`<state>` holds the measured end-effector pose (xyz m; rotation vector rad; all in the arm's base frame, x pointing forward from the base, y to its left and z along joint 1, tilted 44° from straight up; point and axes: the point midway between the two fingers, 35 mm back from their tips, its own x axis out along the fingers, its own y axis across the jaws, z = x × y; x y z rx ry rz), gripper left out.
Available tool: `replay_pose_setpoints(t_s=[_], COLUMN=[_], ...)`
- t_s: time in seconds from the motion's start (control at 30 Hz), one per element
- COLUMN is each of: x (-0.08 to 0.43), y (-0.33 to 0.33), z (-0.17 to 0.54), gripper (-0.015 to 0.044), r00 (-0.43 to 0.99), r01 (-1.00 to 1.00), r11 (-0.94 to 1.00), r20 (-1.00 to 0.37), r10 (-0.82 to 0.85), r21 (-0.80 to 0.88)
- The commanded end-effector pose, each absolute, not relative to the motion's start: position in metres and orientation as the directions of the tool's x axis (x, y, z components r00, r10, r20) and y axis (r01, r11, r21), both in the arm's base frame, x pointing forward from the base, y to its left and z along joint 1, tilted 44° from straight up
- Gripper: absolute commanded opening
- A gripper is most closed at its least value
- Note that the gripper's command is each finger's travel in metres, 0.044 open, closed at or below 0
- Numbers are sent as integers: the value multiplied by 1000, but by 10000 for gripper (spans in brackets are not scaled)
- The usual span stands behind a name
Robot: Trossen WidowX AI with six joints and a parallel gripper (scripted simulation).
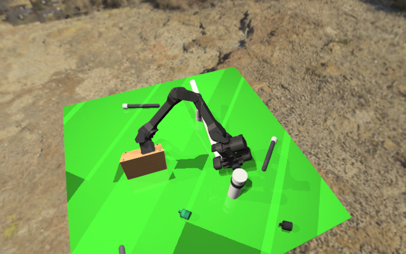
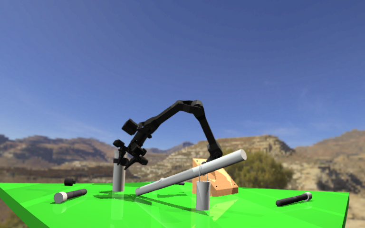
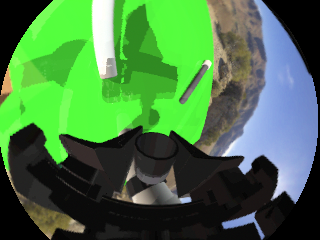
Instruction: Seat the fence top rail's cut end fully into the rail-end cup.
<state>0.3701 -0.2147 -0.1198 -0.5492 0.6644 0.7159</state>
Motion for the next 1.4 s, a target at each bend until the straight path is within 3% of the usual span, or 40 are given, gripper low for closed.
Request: replay_pose_setpoints(t_s=[0.0,1.37], x=[365,345], y=[-214,-209], z=[-120,-119], gripper=[0,0], r00=[575,598], r01=[-750,-793], r11=[614,482], r20=[-702,-630], r10=[421,496], r21=[-246,-373])
